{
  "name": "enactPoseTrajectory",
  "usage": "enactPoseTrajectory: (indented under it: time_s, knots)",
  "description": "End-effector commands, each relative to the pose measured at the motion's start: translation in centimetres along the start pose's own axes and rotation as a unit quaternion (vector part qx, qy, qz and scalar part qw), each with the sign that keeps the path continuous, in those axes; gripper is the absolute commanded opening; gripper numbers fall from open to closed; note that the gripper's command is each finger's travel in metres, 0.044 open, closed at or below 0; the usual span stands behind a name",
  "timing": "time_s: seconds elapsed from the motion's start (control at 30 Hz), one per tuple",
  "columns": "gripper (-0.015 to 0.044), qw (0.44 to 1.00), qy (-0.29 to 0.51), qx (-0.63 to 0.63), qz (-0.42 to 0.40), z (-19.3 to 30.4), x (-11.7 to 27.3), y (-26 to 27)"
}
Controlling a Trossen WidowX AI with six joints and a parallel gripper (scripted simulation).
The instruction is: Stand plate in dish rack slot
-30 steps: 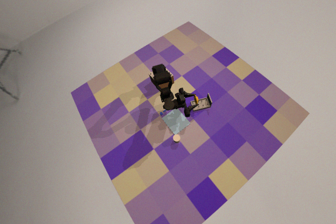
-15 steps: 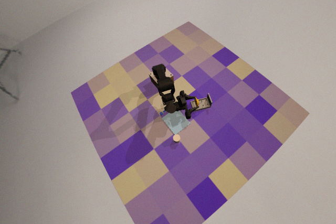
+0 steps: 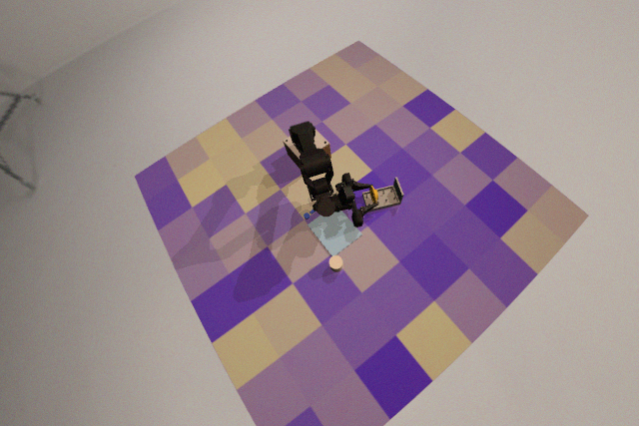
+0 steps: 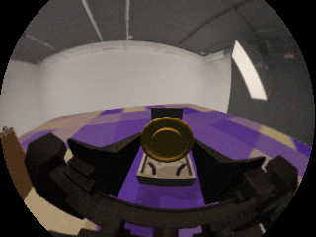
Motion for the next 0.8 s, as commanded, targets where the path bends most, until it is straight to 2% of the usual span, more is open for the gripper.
enactPoseTrajectory:
  time_s: [0.0, 0.47, 0.67, 0.77]
  knots:
    - [0.0026, 1.000, 0.000, -0.001, 0.000, 0.0, 0.0, 0.0]
    - [0.0394, 1.000, 0.000, 0.000, 0.000, 0.0, 0.0, 0.0]
    - [0.0400, 1.000, 0.000, 0.000, 0.000, 0.0, 0.0, 0.0]
    - [0.0400, 1.000, -0.002, 0.000, 0.001, -1.5, 0.0, -0.3]
Point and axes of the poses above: the point midway between the two fingers, 35 mm back from their tips, its own x axis back along the fingers, its own y axis across the jaws, z = x × y, the point moved 6 cm from there along x, back along the fingers, and after that the axes turned 3 degrees about x, right-handed, at the moved point
